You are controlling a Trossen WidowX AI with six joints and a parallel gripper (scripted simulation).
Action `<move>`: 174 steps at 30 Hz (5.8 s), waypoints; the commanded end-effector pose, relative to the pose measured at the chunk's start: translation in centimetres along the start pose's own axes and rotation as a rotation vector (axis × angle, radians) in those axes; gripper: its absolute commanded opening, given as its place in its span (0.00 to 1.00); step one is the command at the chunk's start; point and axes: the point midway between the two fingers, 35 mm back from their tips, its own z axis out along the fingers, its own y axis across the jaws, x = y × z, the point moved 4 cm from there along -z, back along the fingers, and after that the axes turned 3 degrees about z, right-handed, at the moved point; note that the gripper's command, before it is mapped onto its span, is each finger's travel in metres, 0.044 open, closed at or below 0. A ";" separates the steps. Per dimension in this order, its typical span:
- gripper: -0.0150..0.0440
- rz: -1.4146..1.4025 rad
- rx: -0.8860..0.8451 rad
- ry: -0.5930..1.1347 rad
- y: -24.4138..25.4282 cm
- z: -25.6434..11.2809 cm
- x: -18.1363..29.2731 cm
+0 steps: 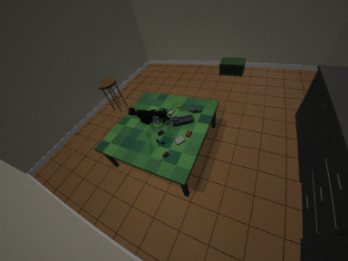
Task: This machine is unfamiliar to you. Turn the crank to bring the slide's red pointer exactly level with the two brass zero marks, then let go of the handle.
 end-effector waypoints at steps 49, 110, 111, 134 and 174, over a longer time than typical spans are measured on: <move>0.25 0.004 0.009 -0.015 -1.8 -0.9 -0.9; 0.25 0.004 0.010 -0.015 -2.4 -0.9 -0.9; 0.25 0.004 0.010 -0.015 -2.4 -0.9 -0.9; 0.25 0.004 0.010 -0.015 -2.6 -0.9 -0.9; 0.25 0.004 0.010 -0.015 -2.9 -0.8 -0.9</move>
